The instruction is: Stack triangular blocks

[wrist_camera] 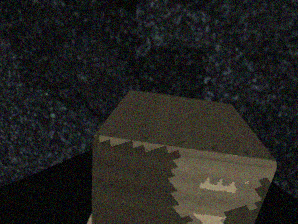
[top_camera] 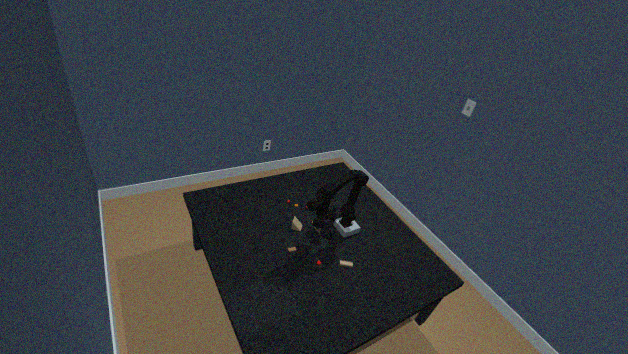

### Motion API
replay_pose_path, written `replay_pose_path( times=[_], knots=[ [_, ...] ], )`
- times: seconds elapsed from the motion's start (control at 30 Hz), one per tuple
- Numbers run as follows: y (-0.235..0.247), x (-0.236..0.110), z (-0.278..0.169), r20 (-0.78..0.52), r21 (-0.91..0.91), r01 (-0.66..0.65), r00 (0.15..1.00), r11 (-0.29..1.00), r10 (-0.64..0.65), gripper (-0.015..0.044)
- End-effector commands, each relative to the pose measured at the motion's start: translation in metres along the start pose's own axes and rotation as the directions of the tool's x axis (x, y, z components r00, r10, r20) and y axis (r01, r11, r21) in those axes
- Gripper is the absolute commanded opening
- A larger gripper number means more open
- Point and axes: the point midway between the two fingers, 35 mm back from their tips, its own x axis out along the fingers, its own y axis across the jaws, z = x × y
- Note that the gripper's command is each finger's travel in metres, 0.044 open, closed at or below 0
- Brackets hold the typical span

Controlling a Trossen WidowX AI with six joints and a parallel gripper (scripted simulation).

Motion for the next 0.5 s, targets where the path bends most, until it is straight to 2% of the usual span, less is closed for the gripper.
replay_pose_path(
  times=[0.0, 0.47],
  knots=[
    [0.011, -0.006, -0.015, -0.004, -0.007, -0.002, 1.000, 1.000, 0.002, 0.0000],
    [0.055, -0.023, -0.054, -0.006, -0.012, -0.006, 1.000, 1.000, 0.006, 0.0000]
  ],
)
